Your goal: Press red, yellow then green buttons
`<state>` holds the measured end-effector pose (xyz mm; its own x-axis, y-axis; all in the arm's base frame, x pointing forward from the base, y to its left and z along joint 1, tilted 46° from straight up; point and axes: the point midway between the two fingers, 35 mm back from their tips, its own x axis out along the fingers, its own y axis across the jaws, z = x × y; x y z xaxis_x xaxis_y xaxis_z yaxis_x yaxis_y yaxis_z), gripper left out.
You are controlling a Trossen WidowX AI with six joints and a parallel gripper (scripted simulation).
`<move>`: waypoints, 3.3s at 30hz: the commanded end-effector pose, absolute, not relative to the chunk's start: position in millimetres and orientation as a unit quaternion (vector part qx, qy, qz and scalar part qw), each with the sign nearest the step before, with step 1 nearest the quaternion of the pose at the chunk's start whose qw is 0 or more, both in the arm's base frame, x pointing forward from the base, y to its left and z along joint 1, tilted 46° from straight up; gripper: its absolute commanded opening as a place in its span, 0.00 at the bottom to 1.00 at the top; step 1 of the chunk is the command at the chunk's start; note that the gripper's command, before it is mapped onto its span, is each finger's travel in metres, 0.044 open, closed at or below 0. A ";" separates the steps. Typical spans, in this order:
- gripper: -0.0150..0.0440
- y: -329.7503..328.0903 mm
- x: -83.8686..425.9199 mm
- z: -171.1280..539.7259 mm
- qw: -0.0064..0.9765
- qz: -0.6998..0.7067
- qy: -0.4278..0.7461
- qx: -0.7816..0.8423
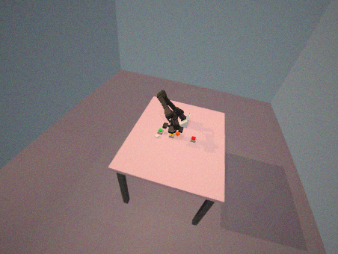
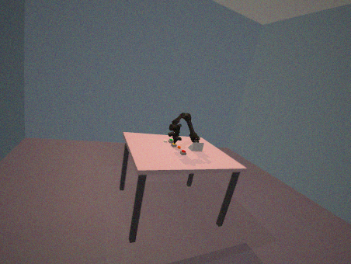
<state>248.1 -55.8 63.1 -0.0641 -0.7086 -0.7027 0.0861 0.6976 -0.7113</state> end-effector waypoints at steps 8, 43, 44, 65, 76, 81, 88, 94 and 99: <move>0.29 -48.4 249.2 70.3 0.642 -0.309 0.661 -0.236; 0.29 -84.8 234.9 196.2 0.652 -0.301 0.650 -0.250; 0.29 -96.1 234.4 185.5 0.648 -0.305 0.654 -0.245; 0.29 -128.7 231.3 155.0 0.641 -0.310 0.660 -0.239; 0.29 -137.5 229.9 146.8 0.641 -0.311 0.660 -0.240; 0.29 -137.5 229.9 146.8 0.641 -0.311 0.660 -0.240; 0.29 -137.5 229.9 146.8 0.641 -0.311 0.660 -0.240; 0.29 -124.8 231.8 158.2 0.642 -0.310 0.660 -0.238; 0.29 -112.9 232.2 170.4 0.641 -0.310 0.660 -0.239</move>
